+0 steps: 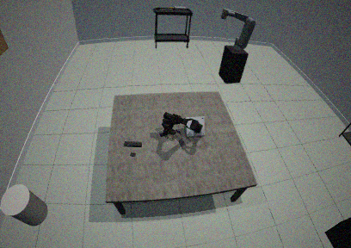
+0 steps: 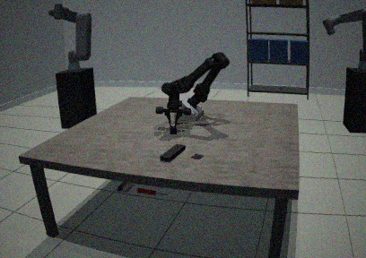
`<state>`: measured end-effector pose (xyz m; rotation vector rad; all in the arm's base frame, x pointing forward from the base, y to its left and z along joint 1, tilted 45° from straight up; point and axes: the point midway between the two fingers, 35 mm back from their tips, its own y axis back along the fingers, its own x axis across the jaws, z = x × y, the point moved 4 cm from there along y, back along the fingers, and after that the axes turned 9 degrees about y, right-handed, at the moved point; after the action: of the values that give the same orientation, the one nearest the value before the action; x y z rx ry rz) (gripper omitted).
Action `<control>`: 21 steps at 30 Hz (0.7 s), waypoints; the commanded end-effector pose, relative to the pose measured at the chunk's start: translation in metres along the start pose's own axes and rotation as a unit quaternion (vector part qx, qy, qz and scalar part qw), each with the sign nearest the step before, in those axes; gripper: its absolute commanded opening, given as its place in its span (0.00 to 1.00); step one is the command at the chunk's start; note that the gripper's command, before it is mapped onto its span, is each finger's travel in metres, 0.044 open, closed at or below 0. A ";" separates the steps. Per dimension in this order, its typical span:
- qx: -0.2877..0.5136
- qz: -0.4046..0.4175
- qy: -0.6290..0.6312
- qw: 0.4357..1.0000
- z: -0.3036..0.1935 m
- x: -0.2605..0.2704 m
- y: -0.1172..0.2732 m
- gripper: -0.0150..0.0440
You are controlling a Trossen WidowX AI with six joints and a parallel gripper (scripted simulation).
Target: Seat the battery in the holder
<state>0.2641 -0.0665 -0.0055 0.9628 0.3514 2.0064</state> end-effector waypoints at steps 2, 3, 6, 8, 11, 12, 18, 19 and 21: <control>0.025 -0.005 -0.005 1.000 -0.003 -0.003 -0.004 0.38; 0.028 -0.004 -0.006 1.000 -0.002 -0.003 -0.004 0.38; 0.037 -0.004 -0.004 0.999 -0.001 -0.004 -0.005 0.38; 0.043 -0.004 -0.002 0.999 0.000 -0.005 -0.006 0.38; 0.052 -0.003 -0.002 0.999 0.001 -0.005 -0.007 0.38; 0.055 -0.003 -0.002 0.999 0.001 -0.005 -0.008 0.38; 0.073 -0.001 0.001 0.997 0.004 -0.006 -0.010 0.38; 0.076 0.000 0.001 0.997 0.004 -0.006 -0.010 0.38; 0.082 0.001 0.002 0.997 0.005 -0.006 -0.011 0.38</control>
<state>0.2764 -0.0656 -0.0061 1.0362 0.4745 2.0170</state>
